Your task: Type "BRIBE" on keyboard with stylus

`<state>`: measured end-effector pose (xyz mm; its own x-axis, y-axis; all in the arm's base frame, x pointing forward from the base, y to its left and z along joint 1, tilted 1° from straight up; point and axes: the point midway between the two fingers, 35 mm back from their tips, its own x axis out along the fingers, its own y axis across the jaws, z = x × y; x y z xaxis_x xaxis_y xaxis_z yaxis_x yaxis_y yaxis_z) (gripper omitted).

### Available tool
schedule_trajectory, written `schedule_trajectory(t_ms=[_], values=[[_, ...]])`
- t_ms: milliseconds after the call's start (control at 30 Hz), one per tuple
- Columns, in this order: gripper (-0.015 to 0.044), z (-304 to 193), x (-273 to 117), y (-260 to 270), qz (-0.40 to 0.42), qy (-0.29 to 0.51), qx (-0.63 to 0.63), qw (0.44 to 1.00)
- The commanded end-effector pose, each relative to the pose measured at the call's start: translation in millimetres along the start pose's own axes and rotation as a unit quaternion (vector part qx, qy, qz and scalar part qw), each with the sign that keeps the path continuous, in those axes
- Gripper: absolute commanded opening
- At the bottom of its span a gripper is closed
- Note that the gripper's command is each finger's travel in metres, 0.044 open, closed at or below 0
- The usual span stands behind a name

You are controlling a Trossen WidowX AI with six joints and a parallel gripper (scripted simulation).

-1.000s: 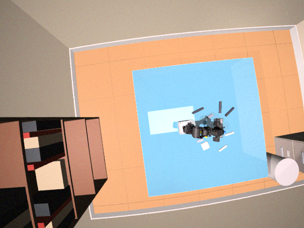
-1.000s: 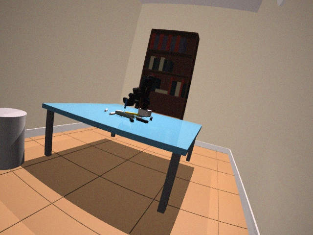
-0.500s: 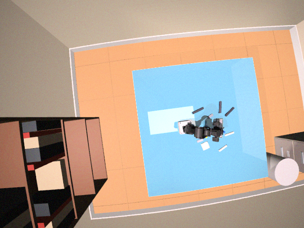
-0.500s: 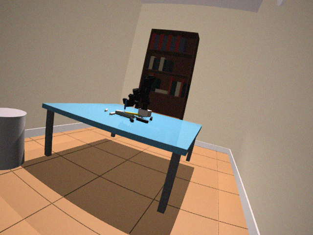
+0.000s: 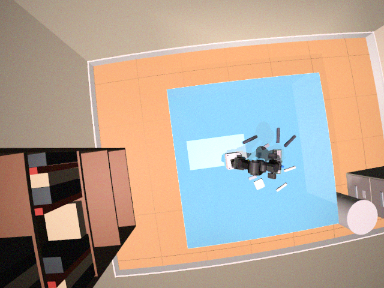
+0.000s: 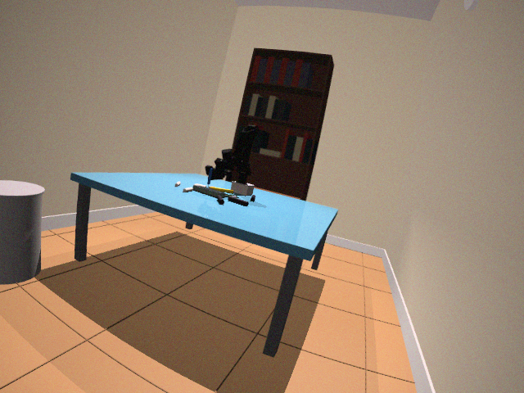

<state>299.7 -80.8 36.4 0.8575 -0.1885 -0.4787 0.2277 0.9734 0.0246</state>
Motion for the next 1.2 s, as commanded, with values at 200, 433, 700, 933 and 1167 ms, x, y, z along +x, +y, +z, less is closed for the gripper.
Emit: schedule_trajectory(t_ms=[200,433,700,933,1167], values=[[0.0081,-4.0,1.7,0.1,0.000,0.001,-0.003,1.000],[0.0081,-6.8,3.2,0.0,0.000,0.001,-0.003,1.000],[0.0081,-9.7,4.8,0.0,0.000,0.001,-0.003,1.000],[0.0081,-9.2,4.5,0.0,0.000,0.001,-0.003,1.000],[0.0081,-7.2,3.7,0.0,0.000,0.001,-0.003,1.000]])
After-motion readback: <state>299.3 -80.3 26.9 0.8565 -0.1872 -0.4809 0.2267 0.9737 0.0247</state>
